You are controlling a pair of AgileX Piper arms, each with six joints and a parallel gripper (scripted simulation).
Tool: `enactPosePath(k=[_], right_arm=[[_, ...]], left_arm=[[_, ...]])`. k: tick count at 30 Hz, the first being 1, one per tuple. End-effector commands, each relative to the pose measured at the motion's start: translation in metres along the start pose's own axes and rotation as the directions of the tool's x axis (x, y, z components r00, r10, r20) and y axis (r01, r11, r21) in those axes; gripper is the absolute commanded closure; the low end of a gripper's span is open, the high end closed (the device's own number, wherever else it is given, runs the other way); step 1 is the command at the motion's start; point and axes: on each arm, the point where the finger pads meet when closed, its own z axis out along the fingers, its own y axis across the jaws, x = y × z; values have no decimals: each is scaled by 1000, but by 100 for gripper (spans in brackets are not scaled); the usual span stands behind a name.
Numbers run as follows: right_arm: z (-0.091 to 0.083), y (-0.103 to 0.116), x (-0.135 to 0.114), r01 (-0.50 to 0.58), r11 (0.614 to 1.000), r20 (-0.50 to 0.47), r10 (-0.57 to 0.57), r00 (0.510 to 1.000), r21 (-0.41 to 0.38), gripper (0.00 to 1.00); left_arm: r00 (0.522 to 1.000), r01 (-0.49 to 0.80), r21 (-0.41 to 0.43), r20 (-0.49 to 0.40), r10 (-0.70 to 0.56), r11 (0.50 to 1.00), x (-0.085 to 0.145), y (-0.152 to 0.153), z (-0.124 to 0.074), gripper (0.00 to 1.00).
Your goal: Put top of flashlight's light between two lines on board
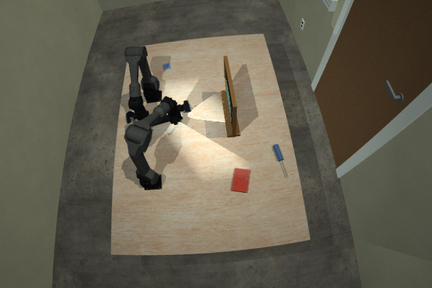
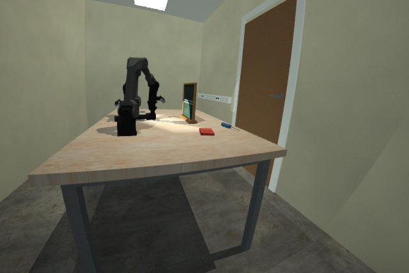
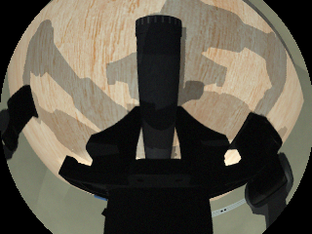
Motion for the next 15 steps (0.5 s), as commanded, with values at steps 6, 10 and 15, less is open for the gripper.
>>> enactPosePath(k=[6, 10, 15], right_arm=[[8, 1, 0, 2, 1000, 1, -2, 1000, -2, 0], [11, 1, 0, 2, 1000, 1, -2, 1000, -3, 0], [19, 1, 0, 2, 1000, 2, -2, 1000, -3, 0]], left_arm=[[1000, 0, -1, 0, 0, 1000, 0, 0, 0, 63], [1000, 0, -1, 0, 0, 1000, 0, 0, 0, 63], [1000, 0, -1, 0, 0, 1000, 0, 0, 0, 63]])
